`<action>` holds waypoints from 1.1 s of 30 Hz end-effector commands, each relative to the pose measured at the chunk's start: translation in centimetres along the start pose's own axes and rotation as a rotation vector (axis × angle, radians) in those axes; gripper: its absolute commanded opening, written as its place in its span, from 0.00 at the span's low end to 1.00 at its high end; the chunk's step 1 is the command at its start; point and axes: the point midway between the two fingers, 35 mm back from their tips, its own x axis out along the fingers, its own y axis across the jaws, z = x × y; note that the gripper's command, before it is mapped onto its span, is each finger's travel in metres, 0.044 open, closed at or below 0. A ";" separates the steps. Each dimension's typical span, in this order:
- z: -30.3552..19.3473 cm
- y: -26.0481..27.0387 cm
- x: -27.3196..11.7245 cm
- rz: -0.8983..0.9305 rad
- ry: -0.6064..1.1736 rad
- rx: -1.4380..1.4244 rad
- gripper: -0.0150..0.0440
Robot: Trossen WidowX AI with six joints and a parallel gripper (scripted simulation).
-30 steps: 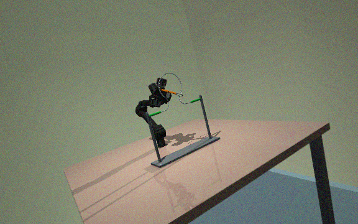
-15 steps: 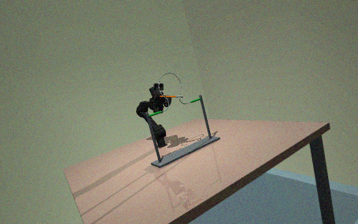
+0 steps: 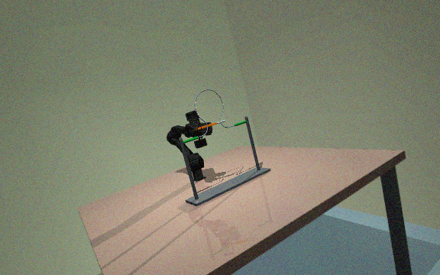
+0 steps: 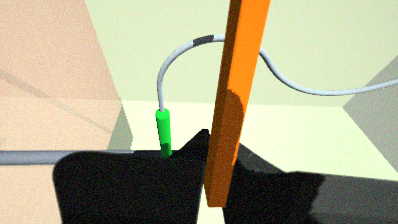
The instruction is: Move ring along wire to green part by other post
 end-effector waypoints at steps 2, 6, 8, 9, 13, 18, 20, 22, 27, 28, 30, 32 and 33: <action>0.0 1.7 -0.3 0.055 0.016 0.097 0.00; 0.2 3.1 -0.6 0.106 0.028 0.183 0.00; 0.4 3.9 -0.8 0.132 0.033 0.227 0.00; 0.5 4.2 -0.9 0.145 0.036 0.248 0.00; 0.9 5.6 -1.3 0.196 0.048 0.334 0.00; 1.6 7.2 -1.9 0.260 0.062 0.442 0.00; 1.9 7.9 -2.2 0.285 0.067 0.486 0.00; 2.3 8.5 -2.5 0.311 0.073 0.529 0.00; 3.3 9.9 -3.3 0.374 0.087 0.636 0.00; 3.6 10.1 -3.4 0.387 0.090 0.657 0.00; 4.0 10.6 -3.8 0.412 0.095 0.700 0.00; 4.5 11.1 -4.1 0.437 0.100 0.743 0.00; 4.8 11.3 -4.3 0.450 0.103 0.764 0.00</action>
